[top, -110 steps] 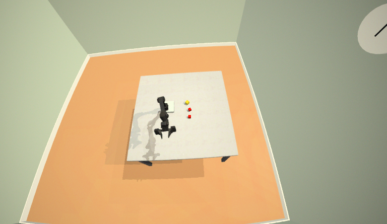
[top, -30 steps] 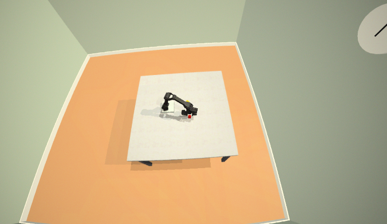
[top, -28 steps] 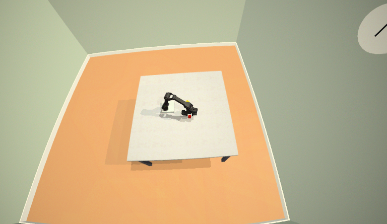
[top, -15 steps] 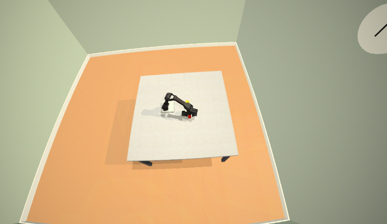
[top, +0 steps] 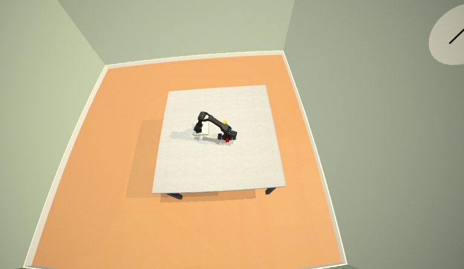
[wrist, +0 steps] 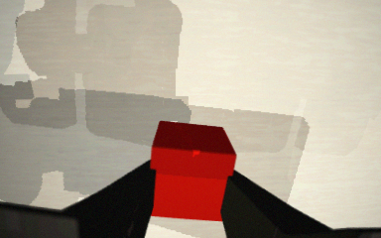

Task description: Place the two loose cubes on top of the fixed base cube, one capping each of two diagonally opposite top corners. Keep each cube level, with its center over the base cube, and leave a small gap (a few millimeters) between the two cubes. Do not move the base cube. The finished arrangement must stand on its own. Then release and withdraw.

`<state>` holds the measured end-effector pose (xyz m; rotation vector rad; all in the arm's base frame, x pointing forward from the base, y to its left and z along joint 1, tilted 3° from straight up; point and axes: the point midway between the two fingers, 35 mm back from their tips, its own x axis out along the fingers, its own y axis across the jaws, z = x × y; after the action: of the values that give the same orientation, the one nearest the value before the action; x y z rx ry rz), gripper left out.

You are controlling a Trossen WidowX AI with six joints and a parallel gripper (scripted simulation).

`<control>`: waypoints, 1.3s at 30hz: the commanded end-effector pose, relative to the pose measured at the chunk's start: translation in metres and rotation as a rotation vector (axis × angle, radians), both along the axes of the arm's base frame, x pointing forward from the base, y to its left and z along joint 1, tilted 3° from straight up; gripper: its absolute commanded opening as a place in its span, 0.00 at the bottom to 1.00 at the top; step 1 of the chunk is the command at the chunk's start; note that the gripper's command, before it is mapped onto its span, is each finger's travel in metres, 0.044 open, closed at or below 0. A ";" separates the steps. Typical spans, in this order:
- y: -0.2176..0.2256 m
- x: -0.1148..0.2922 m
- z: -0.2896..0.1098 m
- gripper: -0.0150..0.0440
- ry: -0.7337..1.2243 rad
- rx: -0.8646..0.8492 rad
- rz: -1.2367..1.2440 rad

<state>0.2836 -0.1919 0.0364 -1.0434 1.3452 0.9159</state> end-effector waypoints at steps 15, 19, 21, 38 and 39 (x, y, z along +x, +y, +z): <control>0.001 0.003 0.043 0.43 0.001 0.006 0.005; 0.001 0.002 0.055 0.43 0.001 0.006 0.005; 0.002 0.002 0.061 0.43 0.001 0.006 0.005; 0.007 -0.003 0.107 0.43 0.001 0.006 0.005; 0.007 -0.003 0.107 0.43 0.001 0.006 0.005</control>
<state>0.2800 -0.1859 0.1373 -1.0440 1.3448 0.9307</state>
